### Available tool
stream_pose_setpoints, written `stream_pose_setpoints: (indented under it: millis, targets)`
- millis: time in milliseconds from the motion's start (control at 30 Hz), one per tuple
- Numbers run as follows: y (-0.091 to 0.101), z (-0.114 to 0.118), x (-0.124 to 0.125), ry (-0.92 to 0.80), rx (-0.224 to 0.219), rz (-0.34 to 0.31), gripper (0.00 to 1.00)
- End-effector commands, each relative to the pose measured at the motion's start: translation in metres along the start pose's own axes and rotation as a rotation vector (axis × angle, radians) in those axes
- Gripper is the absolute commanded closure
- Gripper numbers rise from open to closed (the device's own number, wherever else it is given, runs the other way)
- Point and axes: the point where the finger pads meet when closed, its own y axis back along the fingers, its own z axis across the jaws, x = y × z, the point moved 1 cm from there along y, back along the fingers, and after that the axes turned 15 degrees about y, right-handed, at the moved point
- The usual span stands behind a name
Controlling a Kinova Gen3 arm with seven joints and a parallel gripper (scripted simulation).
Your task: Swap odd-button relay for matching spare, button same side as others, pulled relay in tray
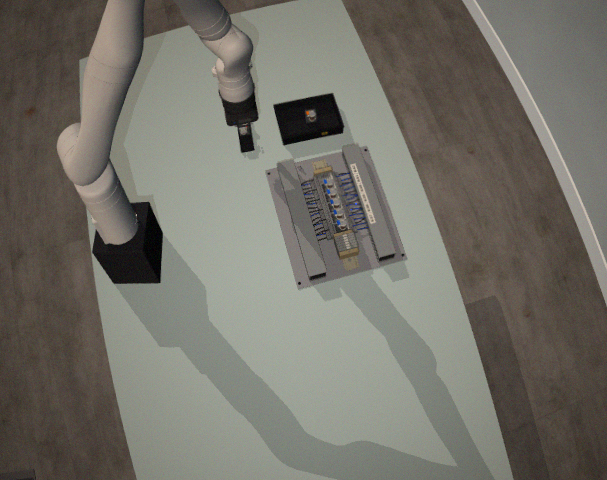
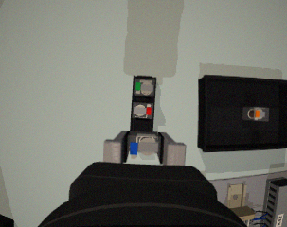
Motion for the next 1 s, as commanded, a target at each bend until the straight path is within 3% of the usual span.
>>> stream_pose_setpoints:
  millis: [0,967]
  targets:
    - [-0.0003,0.0002,0.0000,0.000,-0.001,0.000,1.00]
    - [-0.0067,0.0000,-0.0002,-0.001,-0.006,0.001,1.00]
